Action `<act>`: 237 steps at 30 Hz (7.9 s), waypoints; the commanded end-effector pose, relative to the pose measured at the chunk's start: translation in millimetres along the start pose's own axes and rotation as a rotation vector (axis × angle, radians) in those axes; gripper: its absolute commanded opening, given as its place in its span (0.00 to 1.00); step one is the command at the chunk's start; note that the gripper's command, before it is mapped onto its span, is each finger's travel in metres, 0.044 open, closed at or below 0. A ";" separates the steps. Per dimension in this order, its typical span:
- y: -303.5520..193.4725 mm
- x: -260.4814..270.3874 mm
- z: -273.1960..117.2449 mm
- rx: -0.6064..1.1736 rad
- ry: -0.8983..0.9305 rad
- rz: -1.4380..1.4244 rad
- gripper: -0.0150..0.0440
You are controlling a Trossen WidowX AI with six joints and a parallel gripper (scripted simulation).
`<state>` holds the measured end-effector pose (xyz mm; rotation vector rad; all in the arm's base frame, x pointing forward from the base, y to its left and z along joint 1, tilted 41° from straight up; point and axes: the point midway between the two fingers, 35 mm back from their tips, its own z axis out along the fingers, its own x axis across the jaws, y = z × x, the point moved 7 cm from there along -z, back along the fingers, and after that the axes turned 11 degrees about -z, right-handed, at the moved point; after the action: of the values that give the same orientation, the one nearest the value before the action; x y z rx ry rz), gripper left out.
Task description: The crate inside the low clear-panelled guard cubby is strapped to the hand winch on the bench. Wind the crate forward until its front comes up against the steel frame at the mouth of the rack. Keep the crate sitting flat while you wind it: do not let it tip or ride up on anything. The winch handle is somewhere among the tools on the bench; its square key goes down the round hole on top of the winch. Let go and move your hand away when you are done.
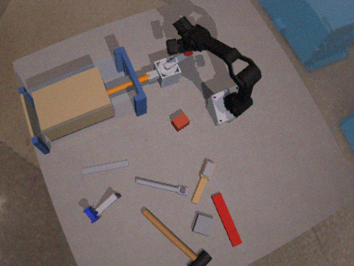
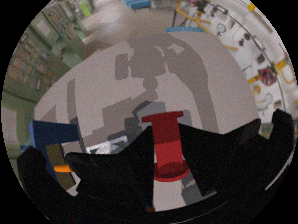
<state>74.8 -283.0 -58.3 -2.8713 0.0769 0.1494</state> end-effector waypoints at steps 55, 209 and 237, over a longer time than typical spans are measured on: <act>27.8 17.2 15.0 0.007 0.005 0.005 0.25; 45.0 162.7 8.0 0.008 0.014 0.002 0.25; 25.3 182.0 -2.8 0.009 0.015 0.001 0.25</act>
<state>239.7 -329.2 -87.7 -2.8955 0.1088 0.1618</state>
